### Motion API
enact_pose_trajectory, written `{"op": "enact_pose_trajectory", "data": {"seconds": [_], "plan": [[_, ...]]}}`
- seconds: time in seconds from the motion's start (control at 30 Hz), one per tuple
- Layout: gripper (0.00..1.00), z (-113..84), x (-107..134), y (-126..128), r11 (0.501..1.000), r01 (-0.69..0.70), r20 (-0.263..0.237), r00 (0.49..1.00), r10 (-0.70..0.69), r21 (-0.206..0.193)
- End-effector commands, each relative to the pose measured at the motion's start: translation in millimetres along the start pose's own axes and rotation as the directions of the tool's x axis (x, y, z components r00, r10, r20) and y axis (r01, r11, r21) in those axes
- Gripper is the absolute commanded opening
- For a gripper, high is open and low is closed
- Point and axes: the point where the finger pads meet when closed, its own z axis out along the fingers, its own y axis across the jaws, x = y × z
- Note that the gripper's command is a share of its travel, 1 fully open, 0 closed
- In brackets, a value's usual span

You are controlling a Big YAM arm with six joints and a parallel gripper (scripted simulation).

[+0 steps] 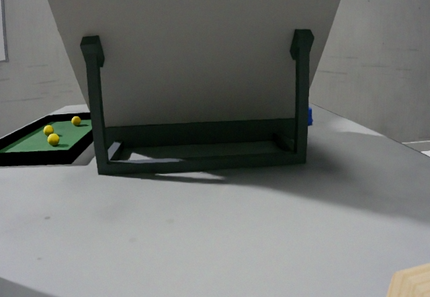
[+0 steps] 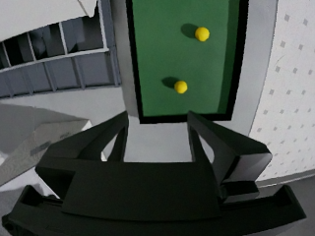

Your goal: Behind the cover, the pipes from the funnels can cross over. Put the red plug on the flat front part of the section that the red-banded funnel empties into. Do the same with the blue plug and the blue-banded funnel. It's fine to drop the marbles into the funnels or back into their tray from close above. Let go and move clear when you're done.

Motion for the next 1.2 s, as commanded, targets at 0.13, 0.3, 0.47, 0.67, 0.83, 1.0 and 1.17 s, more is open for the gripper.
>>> {"op": "enact_pose_trajectory", "data": {"seconds": [0.13,0.3,0.47,0.67,0.83,1.0,1.17], "plan": [[0.56,19.2,10,-23,0.999,0.048,-0.03,0.998,-0.047,0.002],[0.56,26.2,15,-42,0.999,0.037,-0.049,0.998,-0.037,0.013],[0.56,29.7,17,-54,0.999,0.031,-0.058,0.998,-0.03,0.021],[0.56,34.6,22,-59,0.999,0.032,-0.071,0.997,-0.03,0.021],[0.56,36.8,24,-60,0.999,0.033,-0.077,0.997,-0.031,0.02],[0.56,37.3,25,-60,0.999,0.034,-0.079,0.996,-0.032,0.019],[0.56,37.3,25,-60,0.999,0.031,-0.079,0.996,-0.029,0.02]]}}
